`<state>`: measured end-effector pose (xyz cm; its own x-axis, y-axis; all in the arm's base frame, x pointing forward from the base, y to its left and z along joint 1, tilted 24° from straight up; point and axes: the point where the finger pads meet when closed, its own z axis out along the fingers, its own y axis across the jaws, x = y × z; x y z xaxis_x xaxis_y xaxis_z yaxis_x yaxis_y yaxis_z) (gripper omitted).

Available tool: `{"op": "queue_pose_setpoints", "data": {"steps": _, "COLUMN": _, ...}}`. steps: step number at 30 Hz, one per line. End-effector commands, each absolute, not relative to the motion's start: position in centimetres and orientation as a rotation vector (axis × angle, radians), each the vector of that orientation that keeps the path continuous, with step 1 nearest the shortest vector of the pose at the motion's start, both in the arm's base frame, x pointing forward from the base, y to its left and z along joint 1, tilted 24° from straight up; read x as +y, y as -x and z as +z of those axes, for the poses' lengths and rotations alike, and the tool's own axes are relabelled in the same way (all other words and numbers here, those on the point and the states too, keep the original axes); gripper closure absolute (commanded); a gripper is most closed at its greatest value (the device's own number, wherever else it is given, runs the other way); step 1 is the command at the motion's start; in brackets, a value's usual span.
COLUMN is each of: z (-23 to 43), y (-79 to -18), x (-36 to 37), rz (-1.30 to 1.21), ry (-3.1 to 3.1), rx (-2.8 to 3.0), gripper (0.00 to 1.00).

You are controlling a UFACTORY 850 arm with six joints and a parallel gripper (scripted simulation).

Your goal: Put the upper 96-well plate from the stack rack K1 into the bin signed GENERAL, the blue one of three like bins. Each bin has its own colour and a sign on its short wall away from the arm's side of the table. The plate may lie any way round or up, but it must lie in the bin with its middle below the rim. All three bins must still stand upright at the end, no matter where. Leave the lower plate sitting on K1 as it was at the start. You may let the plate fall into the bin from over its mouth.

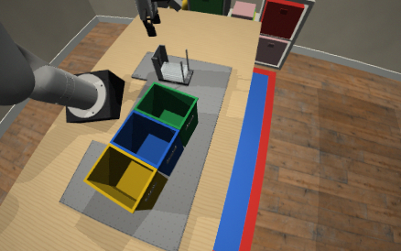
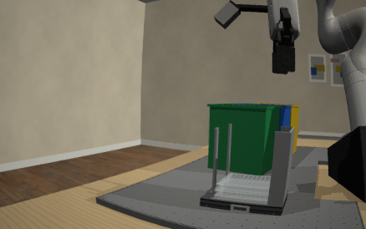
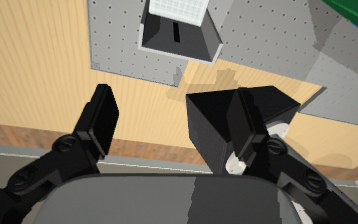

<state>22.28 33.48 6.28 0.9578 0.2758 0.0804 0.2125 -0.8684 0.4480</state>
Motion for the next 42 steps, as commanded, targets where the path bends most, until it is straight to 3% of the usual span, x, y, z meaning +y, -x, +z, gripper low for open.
{"op": "queue_pose_setpoints", "data": {"steps": 1, "z": 6.7, "y": -23.8, "x": 33.4, "rz": 0.203, "ry": -2.685, "rx": 0.278, "gripper": 0.0}}
{"op": "queue_pose_setpoints", "data": {"steps": 8, "z": 7.5, "y": -27.0, "x": 32.7, "rz": 0.213, "ry": -2.737, "rx": 0.041, "gripper": 0.0}}
{"op": "queue_pose_setpoints", "data": {"steps": 42, "z": 5.2, "y": -27.4, "x": 31.7, "rz": 0.213, "ry": -2.737, "rx": 0.041, "gripper": 0.0}}
